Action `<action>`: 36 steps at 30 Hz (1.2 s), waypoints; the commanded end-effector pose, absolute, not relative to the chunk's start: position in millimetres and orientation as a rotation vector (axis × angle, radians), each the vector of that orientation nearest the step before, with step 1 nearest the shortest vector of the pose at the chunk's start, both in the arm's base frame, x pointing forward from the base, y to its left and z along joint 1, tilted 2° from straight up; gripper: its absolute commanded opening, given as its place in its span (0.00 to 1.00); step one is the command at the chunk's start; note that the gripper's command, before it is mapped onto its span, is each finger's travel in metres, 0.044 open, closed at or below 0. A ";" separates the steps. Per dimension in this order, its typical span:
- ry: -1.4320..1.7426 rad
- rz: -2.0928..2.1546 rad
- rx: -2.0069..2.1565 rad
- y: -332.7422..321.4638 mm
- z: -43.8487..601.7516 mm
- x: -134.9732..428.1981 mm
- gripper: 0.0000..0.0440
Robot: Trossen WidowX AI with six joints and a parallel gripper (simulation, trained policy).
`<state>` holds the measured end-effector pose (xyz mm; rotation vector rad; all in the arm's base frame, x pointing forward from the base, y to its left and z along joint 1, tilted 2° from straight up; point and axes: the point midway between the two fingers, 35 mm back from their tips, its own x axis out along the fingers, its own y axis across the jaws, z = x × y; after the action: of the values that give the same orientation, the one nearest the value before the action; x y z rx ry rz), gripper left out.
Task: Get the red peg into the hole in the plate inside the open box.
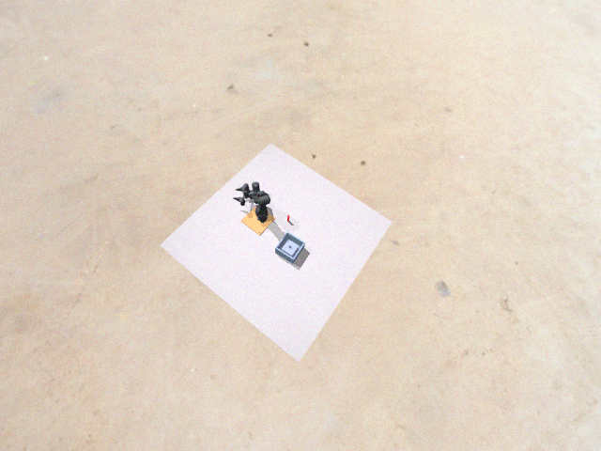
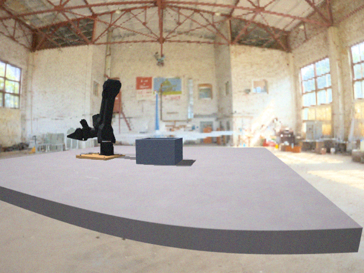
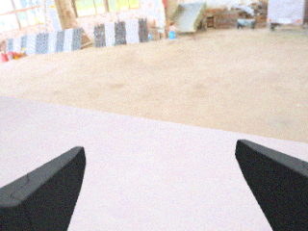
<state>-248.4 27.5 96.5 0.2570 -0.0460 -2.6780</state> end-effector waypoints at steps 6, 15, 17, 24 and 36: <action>-0.083 -2.866 0.256 76.0 119.4 -261.4 1.00; -0.110 -3.181 0.246 165.2 166.1 -258.4 1.00; -0.126 -3.249 0.246 183.5 175.7 -252.4 1.00; -0.242 -3.480 0.249 238.5 202.2 -219.6 1.00; -0.619 -3.821 0.226 299.4 226.8 -139.9 1.00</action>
<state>-153.0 292.0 221.2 0.2428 -0.5585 -3.7687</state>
